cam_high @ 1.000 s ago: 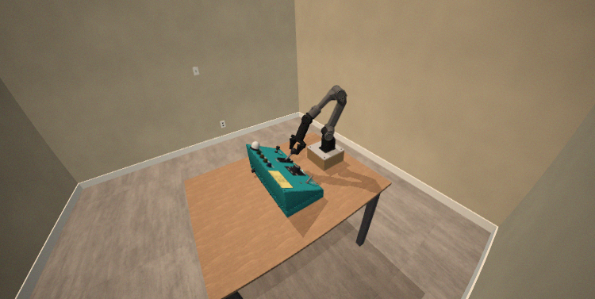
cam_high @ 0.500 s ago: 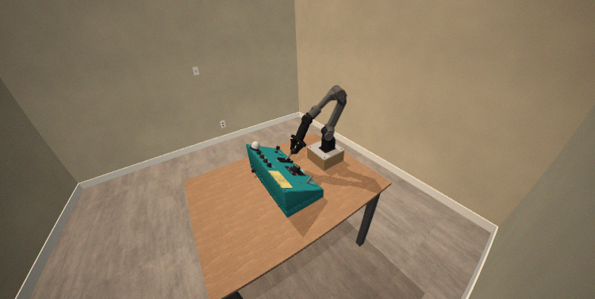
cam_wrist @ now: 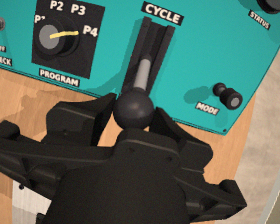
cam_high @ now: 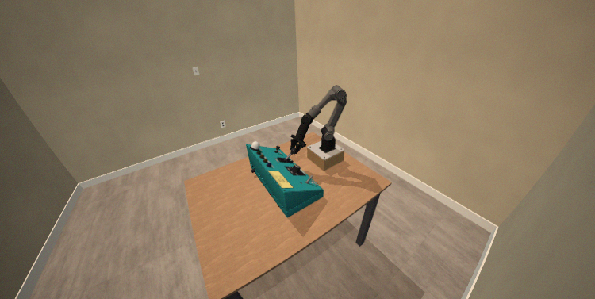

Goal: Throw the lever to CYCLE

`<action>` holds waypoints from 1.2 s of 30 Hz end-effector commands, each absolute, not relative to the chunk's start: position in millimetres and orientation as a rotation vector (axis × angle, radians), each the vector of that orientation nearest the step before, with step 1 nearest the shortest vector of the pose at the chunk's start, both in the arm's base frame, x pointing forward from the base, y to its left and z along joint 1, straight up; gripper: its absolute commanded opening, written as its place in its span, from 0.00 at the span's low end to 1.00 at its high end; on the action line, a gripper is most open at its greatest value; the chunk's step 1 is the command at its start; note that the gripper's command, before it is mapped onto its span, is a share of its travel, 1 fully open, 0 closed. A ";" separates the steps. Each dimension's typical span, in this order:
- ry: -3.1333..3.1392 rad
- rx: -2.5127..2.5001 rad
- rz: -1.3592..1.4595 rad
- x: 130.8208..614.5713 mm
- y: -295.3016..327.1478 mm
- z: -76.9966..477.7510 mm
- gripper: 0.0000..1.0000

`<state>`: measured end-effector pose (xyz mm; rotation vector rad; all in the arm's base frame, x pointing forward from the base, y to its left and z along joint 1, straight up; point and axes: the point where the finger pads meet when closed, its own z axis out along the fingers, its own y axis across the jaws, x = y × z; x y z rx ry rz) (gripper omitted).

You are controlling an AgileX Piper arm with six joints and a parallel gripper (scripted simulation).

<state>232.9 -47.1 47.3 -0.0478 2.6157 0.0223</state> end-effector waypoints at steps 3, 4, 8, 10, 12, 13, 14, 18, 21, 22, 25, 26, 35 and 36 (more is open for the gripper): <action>2.616 -0.048 0.023 232.9 -46.9 47.2 0.00; 2.616 -0.048 0.023 232.9 -46.9 47.2 0.00; 2.616 -0.048 0.023 232.9 -46.9 47.2 0.00; 2.616 -0.048 0.023 232.9 -46.9 47.2 0.00; 2.616 -0.048 0.023 232.9 -46.9 47.2 0.00; 2.616 -0.048 0.023 232.9 -46.9 47.2 0.00; 2.616 -0.048 0.023 232.9 -46.9 47.2 0.00; 2.616 -0.048 0.023 233.0 -46.9 47.3 0.00; 2.616 -0.049 0.023 233.1 -46.9 47.4 0.00; 2.616 -0.049 0.023 233.2 -46.9 47.5 0.00; 2.616 -0.049 0.023 233.4 -46.9 47.9 0.00; 2.616 -0.049 0.023 233.5 -46.9 48.0 0.00; 2.616 -0.049 0.023 234.7 -46.8 49.6 0.00; 2.616 -0.049 0.023 234.9 -46.8 49.9 0.00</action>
